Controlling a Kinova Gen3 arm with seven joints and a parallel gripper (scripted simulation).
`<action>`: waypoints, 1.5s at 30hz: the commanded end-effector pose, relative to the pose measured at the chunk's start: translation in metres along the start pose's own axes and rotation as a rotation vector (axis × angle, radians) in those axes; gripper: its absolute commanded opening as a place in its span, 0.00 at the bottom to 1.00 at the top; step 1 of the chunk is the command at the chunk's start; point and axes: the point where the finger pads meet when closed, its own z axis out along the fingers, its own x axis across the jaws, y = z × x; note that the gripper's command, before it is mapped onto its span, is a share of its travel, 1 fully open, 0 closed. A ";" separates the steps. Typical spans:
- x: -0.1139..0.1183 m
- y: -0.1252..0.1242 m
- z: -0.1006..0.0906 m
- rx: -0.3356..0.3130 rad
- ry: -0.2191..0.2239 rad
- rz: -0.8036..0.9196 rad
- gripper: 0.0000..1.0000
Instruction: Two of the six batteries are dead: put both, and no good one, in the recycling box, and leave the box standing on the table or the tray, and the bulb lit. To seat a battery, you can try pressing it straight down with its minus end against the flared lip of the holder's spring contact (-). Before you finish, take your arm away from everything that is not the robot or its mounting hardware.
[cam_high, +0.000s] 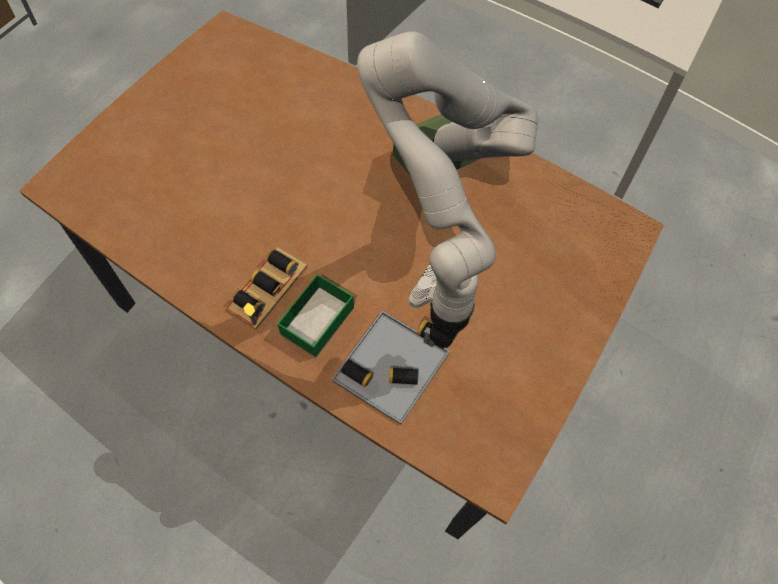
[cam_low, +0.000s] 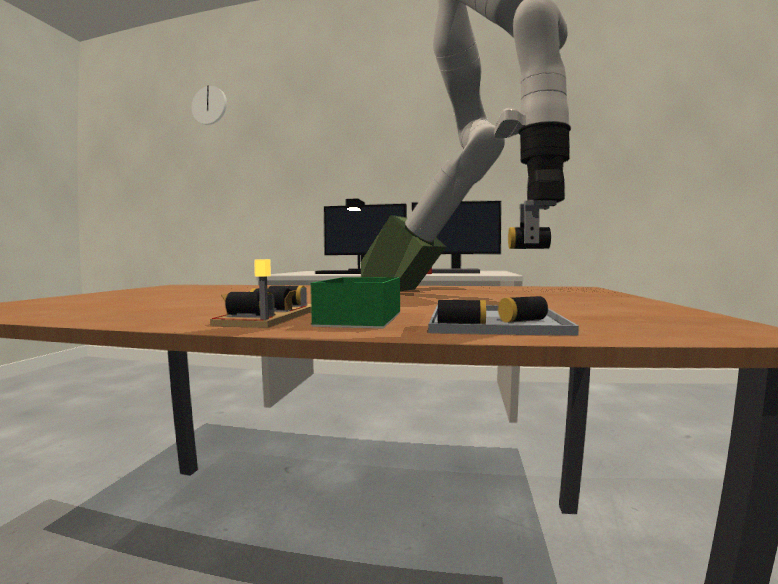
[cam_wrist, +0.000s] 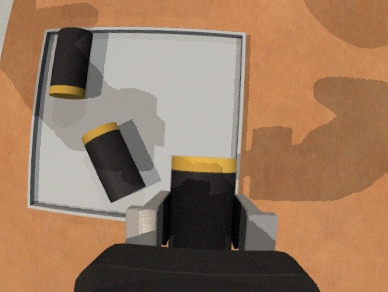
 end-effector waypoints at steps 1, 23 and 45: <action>-0.006 -0.007 -0.014 0.003 -0.018 0.018 0.57; -0.006 -0.010 -0.028 0.003 -0.018 0.018 0.57; -0.023 -0.174 -0.029 0.003 -0.018 0.018 0.57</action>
